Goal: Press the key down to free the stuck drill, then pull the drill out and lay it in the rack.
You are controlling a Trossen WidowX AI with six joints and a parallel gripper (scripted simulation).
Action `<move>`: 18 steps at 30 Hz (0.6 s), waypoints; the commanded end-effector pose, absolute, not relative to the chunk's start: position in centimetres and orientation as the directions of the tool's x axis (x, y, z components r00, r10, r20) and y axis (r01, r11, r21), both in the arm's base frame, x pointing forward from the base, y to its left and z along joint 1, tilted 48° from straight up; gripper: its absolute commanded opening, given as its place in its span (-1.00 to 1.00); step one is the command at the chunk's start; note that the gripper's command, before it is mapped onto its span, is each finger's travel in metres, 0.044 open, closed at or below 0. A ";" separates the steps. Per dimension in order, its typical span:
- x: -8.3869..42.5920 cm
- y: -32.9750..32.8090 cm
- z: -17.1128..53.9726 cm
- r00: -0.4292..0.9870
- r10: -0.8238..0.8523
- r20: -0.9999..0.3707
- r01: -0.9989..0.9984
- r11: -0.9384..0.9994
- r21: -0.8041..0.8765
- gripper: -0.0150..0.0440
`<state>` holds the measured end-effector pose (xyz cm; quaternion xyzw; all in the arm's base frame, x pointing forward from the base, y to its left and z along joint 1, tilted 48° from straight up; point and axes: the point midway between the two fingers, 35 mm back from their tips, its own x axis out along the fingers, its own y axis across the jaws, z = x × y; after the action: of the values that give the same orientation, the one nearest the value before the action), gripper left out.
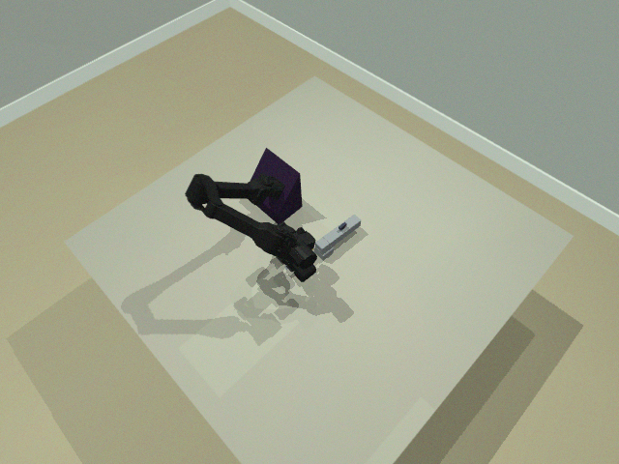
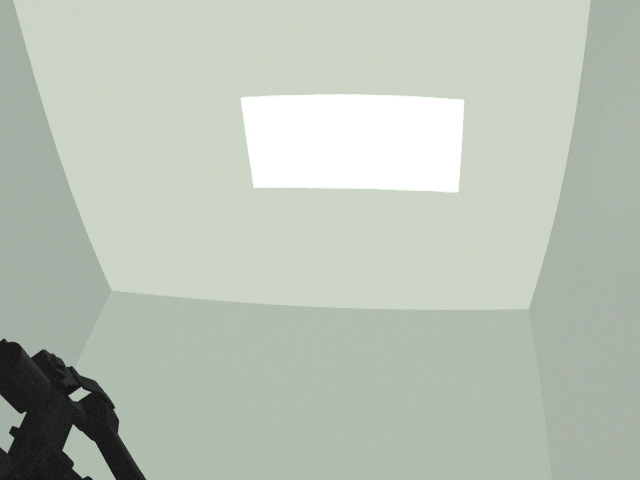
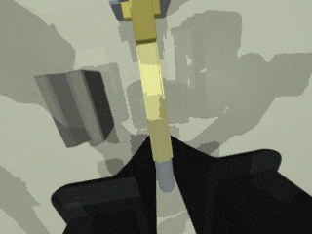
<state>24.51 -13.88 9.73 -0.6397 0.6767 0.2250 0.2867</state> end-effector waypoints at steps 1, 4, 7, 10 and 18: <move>24.5 -13.7 10.0 -0.016 -0.739 -0.674 -0.994 0.082 -0.066 -0.49; 24.5 -13.5 10.1 -0.016 -0.739 -0.674 -0.994 0.082 -0.066 -0.49; 24.5 -13.4 10.2 -0.016 -0.738 -0.674 -0.994 0.082 -0.066 -0.49; 24.5 -13.2 10.3 -0.016 -0.738 -0.674 -0.994 0.082 -0.066 -0.49; 24.6 -12.9 10.6 -0.016 -0.738 -0.674 -0.994 0.082 -0.066 -0.49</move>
<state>24.52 -12.98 10.39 -0.6395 0.6768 0.2255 0.2866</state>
